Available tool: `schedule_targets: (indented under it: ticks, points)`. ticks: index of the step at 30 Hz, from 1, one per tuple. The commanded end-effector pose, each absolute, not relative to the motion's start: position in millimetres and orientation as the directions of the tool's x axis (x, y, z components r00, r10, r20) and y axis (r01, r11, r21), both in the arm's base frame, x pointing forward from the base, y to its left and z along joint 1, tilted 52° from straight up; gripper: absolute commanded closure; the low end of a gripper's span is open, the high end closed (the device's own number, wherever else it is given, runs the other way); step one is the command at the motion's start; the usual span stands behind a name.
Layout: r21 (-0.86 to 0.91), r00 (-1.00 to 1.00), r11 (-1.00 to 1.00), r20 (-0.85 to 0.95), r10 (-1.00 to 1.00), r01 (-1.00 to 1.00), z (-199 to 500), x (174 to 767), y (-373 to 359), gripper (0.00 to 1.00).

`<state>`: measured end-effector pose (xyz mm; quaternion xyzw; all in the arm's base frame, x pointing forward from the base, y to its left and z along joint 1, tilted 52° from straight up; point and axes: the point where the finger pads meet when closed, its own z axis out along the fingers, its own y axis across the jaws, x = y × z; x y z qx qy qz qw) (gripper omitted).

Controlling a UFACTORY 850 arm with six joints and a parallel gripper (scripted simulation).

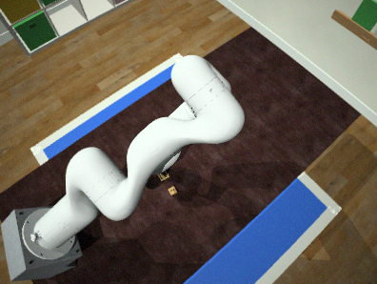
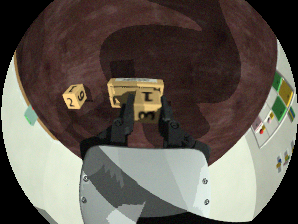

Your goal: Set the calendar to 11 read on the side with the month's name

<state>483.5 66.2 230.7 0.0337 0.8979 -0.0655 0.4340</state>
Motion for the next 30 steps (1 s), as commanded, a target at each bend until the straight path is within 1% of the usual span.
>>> schedule_targets:
  ticks: [1,30]
  points:
    - [-0.088,-0.621,0.989,-0.784,0.004,0.117,230.8,483.5,66.3,0.71]
    - [-0.088,-0.621,0.989,-0.784,0.004,0.117,228.9,485.9,65.9,0.71]
